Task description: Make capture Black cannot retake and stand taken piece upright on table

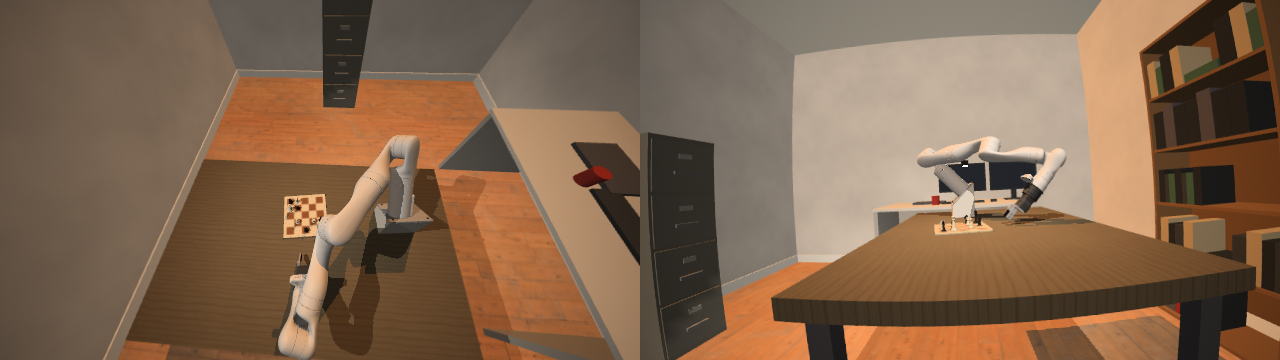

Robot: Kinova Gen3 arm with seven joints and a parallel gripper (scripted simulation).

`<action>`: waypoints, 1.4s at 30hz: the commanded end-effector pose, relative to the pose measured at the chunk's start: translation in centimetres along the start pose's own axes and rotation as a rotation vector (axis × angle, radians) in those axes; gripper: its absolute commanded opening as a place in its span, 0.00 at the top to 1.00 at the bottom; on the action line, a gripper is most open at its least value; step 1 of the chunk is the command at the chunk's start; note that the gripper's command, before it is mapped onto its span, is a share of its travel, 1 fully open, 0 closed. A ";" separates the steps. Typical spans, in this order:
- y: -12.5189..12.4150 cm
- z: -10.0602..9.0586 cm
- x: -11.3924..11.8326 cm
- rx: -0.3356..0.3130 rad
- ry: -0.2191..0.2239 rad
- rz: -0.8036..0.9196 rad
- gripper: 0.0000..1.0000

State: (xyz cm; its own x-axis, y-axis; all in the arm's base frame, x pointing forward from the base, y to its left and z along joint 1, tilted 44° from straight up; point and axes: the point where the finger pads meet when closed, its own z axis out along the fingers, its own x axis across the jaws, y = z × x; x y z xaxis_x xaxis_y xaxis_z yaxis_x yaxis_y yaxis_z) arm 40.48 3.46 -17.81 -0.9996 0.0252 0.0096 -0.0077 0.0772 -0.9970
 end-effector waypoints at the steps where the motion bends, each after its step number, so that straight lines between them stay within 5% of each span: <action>1: -0.5 -0.7 -0.1 -0.003 -0.003 0.003 0.00; 9: -3.8 -4.5 -0.1 -0.003 -0.003 0.003 0.00; 18: -5.7 -6.7 0.0 -0.003 -0.003 0.003 0.00; 32: -6.0 -6.4 -0.5 -0.017 0.008 -0.005 0.00; 42: -9.3 -4.6 -4.7 -0.167 0.045 -0.048 0.00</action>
State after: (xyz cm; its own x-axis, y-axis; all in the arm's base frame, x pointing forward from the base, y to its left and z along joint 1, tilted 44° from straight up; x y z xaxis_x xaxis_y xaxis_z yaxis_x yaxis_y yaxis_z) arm 43.35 7.96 -10.82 -0.9961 0.0359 0.0801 -0.0715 0.1989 -0.9774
